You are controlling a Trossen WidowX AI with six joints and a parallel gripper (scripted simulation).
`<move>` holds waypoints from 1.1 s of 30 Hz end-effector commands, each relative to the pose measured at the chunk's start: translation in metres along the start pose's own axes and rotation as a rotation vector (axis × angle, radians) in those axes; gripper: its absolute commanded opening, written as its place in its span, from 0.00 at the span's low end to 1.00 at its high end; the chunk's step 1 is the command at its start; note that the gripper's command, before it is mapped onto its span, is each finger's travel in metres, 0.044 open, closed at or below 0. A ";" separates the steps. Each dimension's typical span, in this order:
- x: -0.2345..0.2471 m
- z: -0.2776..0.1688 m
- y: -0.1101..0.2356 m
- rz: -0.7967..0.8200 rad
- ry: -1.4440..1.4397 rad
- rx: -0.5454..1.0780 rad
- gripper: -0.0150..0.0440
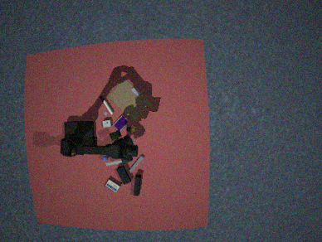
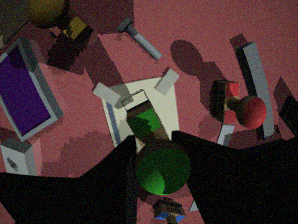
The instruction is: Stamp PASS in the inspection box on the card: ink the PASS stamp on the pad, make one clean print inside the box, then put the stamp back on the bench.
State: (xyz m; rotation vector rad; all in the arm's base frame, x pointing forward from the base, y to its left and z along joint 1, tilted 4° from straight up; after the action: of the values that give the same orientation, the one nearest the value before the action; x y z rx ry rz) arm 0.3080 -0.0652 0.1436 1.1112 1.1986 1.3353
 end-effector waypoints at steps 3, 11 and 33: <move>0.000 0.000 -0.004 0.004 0.004 0.000 0.25; 0.001 -0.001 -0.010 0.004 0.005 0.000 0.25; 0.001 -0.002 -0.024 0.004 0.006 -0.001 0.25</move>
State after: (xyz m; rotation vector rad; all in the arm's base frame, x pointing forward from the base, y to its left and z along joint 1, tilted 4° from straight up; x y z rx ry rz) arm 0.3088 -0.0644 0.1217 1.1092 1.1999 1.3380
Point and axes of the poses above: the point midway between the two fingers, 35 mm back from their tips, its own y axis back along the fingers, its own x axis across the jaws, z = x × y, the point moved 7 cm from there along y, back along the fingers, and after that the axes turned 11 degrees about -y, right-handed, at the moved point
